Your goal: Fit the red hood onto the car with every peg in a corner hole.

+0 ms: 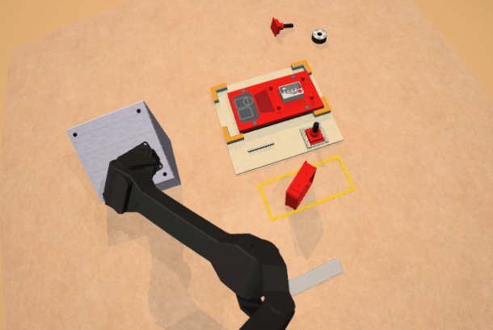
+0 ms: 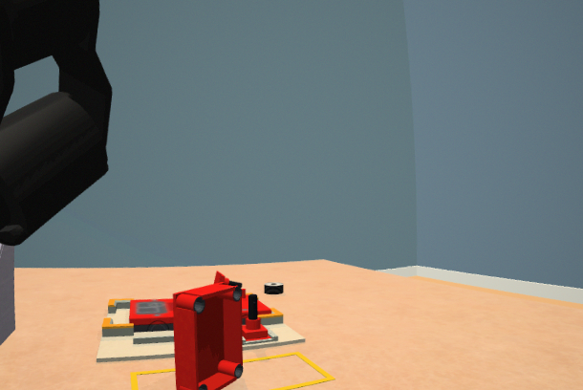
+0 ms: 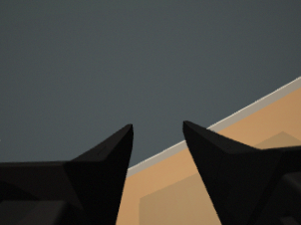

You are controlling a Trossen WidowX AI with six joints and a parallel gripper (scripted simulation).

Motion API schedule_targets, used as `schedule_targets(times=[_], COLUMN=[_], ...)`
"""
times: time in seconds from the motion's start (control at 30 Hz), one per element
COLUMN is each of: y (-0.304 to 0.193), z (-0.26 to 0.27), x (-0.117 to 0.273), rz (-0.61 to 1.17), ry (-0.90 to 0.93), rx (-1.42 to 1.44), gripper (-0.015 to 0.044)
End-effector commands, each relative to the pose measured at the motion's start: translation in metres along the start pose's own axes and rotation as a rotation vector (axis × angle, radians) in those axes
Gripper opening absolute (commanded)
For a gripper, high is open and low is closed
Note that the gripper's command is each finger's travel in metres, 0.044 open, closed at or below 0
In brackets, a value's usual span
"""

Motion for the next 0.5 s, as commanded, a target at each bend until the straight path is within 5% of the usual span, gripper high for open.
schedule_targets(times=[0.0, 0.23, 0.47], y=[0.001, 0.052, 0.108], z=[-0.001, -0.042, -0.075], x=[0.000, 0.012, 0.044], rz=[-0.006, -0.259, -0.557], ry=[-0.003, -0.098, -0.177], rx=[-0.001, -0.014, 0.008], gripper=[0.0194, 0.0010, 0.0000])
Point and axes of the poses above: the point midway between the two fingers, 35 mm back from their tips, its own x axis back along the fingers, its own z axis across the jaws, y = z × x, the point moved 7 cm from there along x, back along the fingers, and after that the axes turned 13 degrees about x, right-handed, at the moved point
